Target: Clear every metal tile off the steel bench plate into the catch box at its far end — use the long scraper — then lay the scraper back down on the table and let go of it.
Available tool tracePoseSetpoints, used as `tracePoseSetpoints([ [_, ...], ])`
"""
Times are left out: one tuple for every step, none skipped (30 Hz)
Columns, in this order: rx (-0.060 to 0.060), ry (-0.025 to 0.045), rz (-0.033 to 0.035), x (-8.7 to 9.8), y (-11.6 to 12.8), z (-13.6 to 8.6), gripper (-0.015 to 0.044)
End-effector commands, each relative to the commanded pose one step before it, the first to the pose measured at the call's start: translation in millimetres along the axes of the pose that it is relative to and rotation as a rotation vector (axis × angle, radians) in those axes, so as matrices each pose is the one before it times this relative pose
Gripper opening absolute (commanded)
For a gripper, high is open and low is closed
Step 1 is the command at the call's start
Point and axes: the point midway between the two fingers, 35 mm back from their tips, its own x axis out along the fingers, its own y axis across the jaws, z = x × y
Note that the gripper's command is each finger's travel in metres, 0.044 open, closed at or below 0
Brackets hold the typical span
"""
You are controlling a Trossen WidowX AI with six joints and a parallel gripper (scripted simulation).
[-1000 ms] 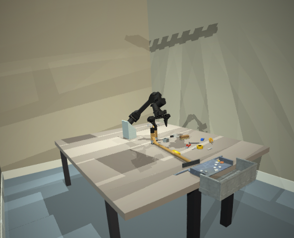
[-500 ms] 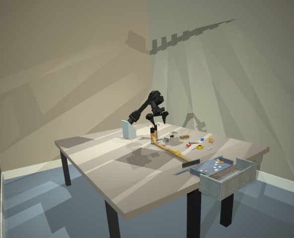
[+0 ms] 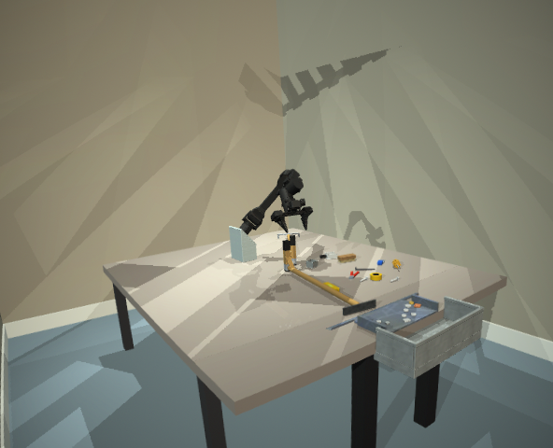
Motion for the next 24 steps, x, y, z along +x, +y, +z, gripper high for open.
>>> tracePoseSetpoints([
  [-0.0087, -0.01372, 0.00519, -9.32, 1.74, -9.36, 0.044],
  [0.0001, -0.00193, 0.00004, -1.61, -0.18, -2.25, 0.044],
  [0.0001, -0.00193, 0.00004, -1.59, -0.2, -2.26, 0.044],
  [0.0001, -0.00193, 0.00003, -1.57, -0.21, -2.28, 0.044],
  [0.0001, -0.00193, 0.00003, -1.55, -0.22, -2.29, 0.044],
  [0.0001, -0.00193, 0.00003, -1.53, -0.23, -2.31, 0.044],
  [0.0001, -0.00194, 0.00002, -1.51, -0.24, -2.32, 0.044],
  [0.0001, -0.00194, 0.00002, -1.49, -0.25, -2.34, 0.044],
  [0.0001, -0.00194, 0.00002, -1.47, -0.26, -2.35, 0.044],
  [0.0001, -0.00194, 0.00001, -1.44, -0.27, -2.36, 0.044],
  [0.0001, -0.00194, 0.00001, -1.42, -0.28, -2.38, 0.044],
  [0.0001, -0.00187, 0.0, -1.45, -0.28, -2.38, 0.044],
  [0.0001, -0.00187, 0.0, -1.43, -0.3, -2.4, 0.044],
  [0.0001, -0.00187, 0.0, -1.4, -0.31, -2.41, 0.044],
  [0.0001, -0.00187, 0.0, -1.38, -0.32, -2.42, 0.044],
  [0.0001, -0.00188, -0.00001, -1.36, -0.33, -2.44, 0.044],
  [0.0001, -0.00188, -0.00001, -1.34, -0.34, -2.45, 0.044],
  [0.0001, -0.00188, -0.00001, -1.31, -0.35, -2.46, 0.044],
  [0.0001, -0.00188, -0.00002, -1.29, -0.36, -2.47, 0.044],
  [0.0001, -0.00188, -0.00002, -1.27, -0.37, -2.48, 0.044],
  [0.0001, -0.00188, -0.00002, -1.24, -0.38, -2.49, 0.044],
  [0.0001, -0.00188, -0.00002, -1.22, -0.39, -2.5, 0.044],
  [0.0001, -0.00189, -0.00003, -1.2, -0.4, -2.52, 0.044],
  [0.0, -0.00189, -0.00003, -1.17, -0.42, -2.53, 0.044],
])
